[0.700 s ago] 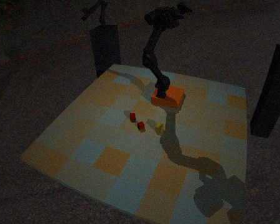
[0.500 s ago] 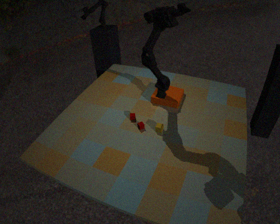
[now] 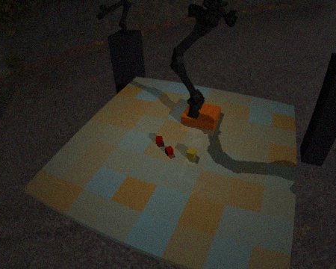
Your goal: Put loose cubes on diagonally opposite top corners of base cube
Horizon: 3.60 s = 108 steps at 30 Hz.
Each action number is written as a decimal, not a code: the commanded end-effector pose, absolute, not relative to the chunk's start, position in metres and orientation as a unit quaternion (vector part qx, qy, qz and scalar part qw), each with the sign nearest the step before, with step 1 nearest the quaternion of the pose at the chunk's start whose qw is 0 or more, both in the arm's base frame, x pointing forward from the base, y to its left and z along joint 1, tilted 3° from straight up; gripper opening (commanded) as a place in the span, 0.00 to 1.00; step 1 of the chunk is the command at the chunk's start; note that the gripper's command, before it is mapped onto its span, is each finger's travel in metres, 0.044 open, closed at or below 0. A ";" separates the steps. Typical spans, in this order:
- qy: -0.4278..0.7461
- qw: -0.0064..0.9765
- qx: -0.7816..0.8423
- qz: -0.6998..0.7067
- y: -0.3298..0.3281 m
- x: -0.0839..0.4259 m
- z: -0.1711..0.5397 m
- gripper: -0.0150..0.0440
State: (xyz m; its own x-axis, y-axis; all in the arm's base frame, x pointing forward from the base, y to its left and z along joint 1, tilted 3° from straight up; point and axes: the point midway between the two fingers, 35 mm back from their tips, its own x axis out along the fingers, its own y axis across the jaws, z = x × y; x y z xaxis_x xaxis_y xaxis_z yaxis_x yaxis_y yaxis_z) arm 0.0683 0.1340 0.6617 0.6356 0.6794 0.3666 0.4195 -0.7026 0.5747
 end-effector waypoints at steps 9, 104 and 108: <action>0.150 0.515 0.752 0.383 0.198 0.056 0.646 0.70; 0.630 0.659 -0.278 0.304 -0.046 0.311 0.051 0.70; 0.630 0.659 -0.278 0.304 -0.046 0.311 0.048 0.70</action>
State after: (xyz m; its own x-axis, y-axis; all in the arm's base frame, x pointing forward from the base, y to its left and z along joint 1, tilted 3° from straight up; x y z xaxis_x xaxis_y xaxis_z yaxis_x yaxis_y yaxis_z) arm 0.3110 -0.0469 0.0526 0.0197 0.0469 -0.9987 -0.7509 0.6602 0.0162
